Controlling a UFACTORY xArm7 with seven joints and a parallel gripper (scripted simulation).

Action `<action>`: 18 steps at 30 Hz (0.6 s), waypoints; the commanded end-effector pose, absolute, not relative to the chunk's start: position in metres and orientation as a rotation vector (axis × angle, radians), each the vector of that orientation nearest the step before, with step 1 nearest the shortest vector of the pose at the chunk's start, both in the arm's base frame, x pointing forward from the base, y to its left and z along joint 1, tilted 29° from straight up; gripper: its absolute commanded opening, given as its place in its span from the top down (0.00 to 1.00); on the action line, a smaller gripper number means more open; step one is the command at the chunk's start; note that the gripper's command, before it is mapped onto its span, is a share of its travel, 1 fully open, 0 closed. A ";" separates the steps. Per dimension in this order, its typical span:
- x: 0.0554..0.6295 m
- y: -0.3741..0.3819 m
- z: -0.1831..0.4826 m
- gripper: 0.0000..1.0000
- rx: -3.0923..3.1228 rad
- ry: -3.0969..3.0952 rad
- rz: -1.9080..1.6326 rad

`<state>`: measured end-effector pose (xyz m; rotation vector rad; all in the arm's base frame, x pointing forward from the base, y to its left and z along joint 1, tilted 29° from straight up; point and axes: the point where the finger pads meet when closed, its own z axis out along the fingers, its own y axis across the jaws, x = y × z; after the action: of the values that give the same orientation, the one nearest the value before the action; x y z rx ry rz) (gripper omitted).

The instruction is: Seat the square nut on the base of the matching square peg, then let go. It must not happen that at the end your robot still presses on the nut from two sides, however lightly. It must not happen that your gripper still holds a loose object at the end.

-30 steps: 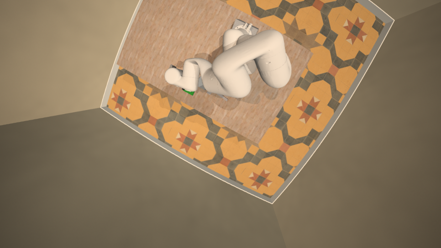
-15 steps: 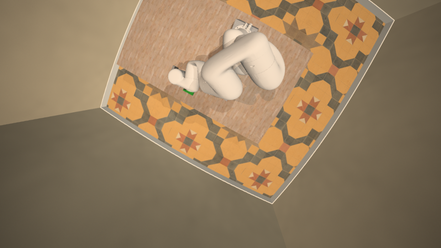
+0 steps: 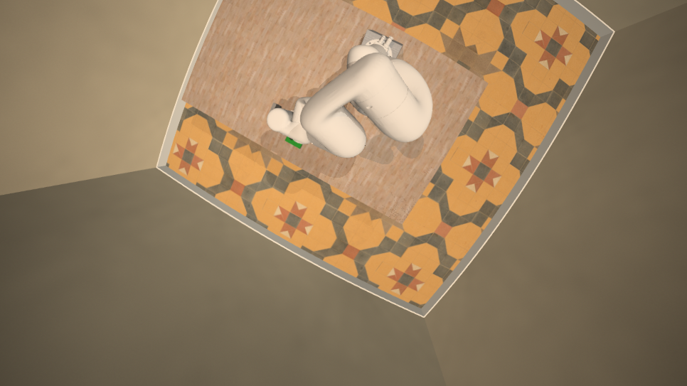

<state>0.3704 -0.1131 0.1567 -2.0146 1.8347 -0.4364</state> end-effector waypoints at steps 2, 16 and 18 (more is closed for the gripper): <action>0.373 -0.113 0.154 0.40 -2.013 1.834 -0.441; 0.373 -0.113 0.153 1.00 -2.013 1.835 -0.441; 0.373 -0.113 0.153 1.00 -2.013 1.835 -0.441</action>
<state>0.3728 -0.1129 0.1529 -2.0134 1.8348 -0.4392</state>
